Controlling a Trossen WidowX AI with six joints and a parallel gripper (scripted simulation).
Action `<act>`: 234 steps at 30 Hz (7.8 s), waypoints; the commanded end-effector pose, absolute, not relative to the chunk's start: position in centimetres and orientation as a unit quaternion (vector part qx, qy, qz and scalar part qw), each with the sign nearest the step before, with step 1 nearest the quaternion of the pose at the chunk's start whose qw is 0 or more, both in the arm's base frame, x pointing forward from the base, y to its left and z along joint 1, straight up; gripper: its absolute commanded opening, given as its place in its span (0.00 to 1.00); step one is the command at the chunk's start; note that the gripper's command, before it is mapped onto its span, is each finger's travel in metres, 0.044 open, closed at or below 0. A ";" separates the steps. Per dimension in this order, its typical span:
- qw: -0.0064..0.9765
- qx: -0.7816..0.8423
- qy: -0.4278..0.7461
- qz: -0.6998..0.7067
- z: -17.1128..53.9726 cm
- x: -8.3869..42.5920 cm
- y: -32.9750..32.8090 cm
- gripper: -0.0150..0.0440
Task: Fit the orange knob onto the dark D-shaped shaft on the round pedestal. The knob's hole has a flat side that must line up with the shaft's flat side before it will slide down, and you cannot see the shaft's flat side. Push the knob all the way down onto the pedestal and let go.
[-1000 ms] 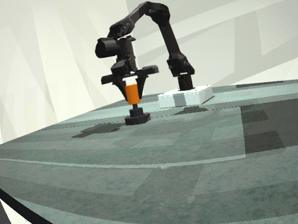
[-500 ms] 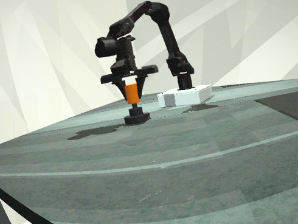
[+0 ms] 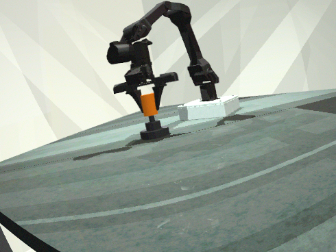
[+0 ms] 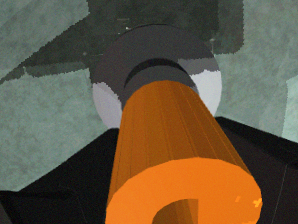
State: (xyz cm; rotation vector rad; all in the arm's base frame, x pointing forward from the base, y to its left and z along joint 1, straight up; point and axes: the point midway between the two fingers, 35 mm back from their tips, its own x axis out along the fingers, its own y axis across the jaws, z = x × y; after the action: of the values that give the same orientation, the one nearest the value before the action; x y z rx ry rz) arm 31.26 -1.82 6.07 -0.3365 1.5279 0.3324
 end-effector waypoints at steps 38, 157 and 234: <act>0.677 -0.226 0.664 0.222 6.3 31.3 -1.8 0.25; 0.531 -0.477 0.521 0.468 6.1 31.4 -1.9 0.25; 0.417 -0.579 0.410 0.569 5.9 31.3 -1.9 0.25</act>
State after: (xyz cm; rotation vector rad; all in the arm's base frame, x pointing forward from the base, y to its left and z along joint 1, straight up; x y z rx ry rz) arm 31.33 -1.80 6.07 -1.4207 1.0530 1.3970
